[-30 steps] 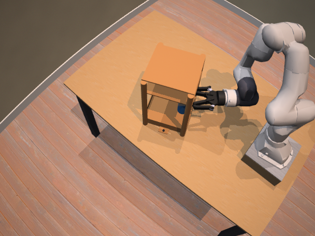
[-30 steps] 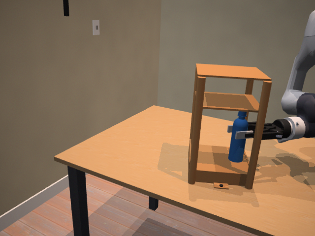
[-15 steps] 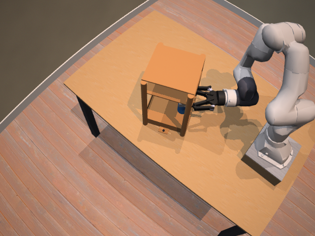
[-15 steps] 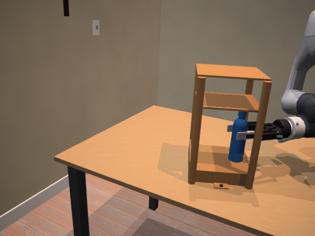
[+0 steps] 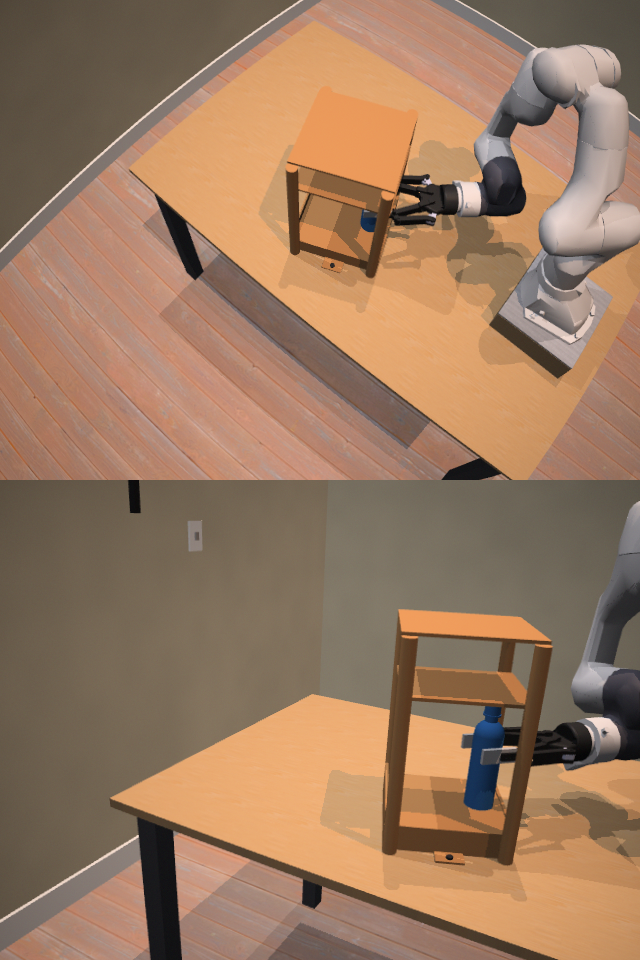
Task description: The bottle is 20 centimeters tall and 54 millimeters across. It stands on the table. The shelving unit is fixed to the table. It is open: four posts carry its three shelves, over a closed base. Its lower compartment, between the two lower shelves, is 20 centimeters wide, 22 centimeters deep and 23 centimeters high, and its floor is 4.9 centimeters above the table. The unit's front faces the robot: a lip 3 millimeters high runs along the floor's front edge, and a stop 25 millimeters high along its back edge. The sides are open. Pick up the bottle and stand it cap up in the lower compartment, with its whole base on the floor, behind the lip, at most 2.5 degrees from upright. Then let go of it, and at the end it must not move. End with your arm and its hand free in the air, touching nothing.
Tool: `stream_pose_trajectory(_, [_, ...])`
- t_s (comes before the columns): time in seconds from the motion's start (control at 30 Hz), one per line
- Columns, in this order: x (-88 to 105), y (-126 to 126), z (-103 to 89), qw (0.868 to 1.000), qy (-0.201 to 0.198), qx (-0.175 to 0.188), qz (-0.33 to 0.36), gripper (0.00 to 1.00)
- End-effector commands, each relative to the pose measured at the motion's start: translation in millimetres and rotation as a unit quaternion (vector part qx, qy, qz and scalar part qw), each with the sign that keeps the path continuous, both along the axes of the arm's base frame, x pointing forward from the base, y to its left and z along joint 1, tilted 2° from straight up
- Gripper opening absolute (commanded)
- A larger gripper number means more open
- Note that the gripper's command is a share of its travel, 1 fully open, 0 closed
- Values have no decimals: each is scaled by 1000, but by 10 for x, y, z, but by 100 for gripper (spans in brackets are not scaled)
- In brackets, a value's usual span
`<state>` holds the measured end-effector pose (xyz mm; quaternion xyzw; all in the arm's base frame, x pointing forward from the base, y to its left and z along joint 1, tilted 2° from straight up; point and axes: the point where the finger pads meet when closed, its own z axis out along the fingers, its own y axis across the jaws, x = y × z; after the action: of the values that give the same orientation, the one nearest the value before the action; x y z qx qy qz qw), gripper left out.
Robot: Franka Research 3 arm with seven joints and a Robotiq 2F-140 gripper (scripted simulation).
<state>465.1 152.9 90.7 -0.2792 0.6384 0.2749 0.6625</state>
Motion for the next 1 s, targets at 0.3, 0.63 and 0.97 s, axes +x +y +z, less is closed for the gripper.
stream_pose_trajectory(0.3, [-29, -26, 0, 1000, -3, -2, 1, 44])
stream_pose_trajectory(0.63, [-62, -61, -1, 1000, -3, -2, 1, 44])
stream_pose_trajectory(0.97, [-121, -122, -4, 1000, -3, -2, 1, 44])
